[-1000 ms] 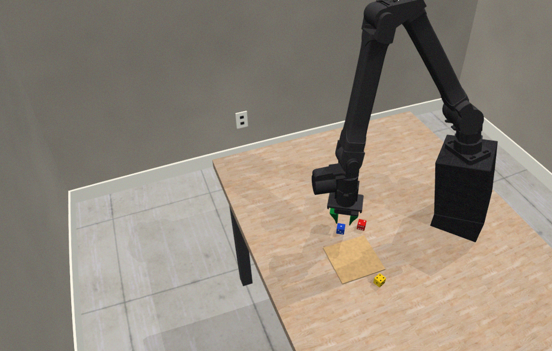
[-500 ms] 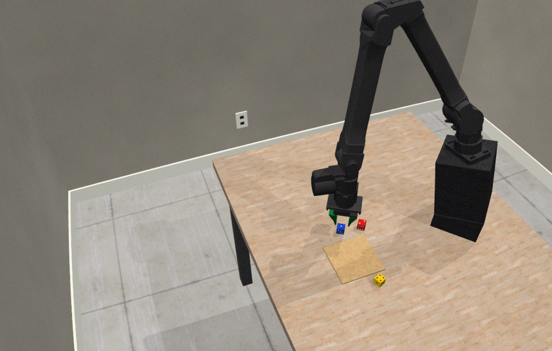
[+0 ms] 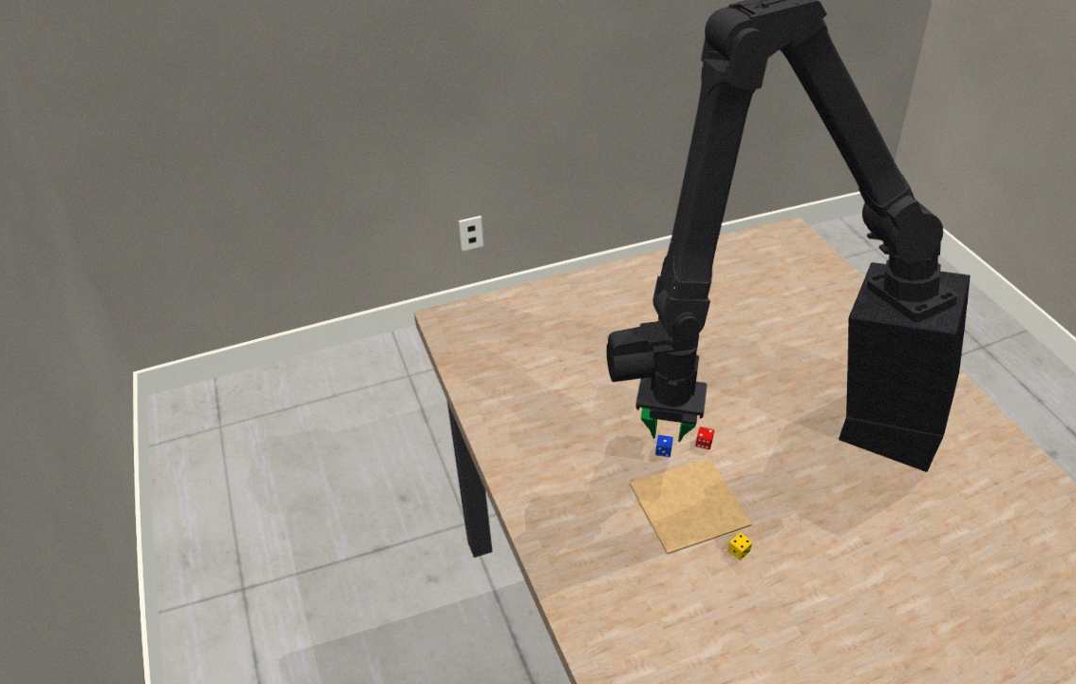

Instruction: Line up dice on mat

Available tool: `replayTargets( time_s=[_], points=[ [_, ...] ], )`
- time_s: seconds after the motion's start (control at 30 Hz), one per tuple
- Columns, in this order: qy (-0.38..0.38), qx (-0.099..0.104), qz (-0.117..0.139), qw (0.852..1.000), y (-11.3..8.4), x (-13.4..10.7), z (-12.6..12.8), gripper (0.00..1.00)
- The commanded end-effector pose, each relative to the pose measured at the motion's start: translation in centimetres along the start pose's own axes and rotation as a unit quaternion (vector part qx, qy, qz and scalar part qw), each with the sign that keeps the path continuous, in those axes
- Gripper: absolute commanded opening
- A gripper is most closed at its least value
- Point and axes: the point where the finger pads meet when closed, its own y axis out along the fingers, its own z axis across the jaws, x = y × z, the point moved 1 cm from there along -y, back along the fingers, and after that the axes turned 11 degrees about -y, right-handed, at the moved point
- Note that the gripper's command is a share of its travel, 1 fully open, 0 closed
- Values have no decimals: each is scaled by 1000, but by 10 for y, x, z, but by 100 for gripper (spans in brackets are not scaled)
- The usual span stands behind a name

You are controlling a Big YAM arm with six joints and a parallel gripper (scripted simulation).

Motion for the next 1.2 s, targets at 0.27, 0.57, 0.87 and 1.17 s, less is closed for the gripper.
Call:
replayTargets(
  time_s=[0.27,0.57,0.87,1.17],
  points=[
    [1,16,2,1000,-1,1,13,39],
    [1,16,2,1000,-1,1,13,39],
    [1,17,2,1000,-1,1,15,39],
    [0,13,2,1000,0,2,14,39]
  ],
)
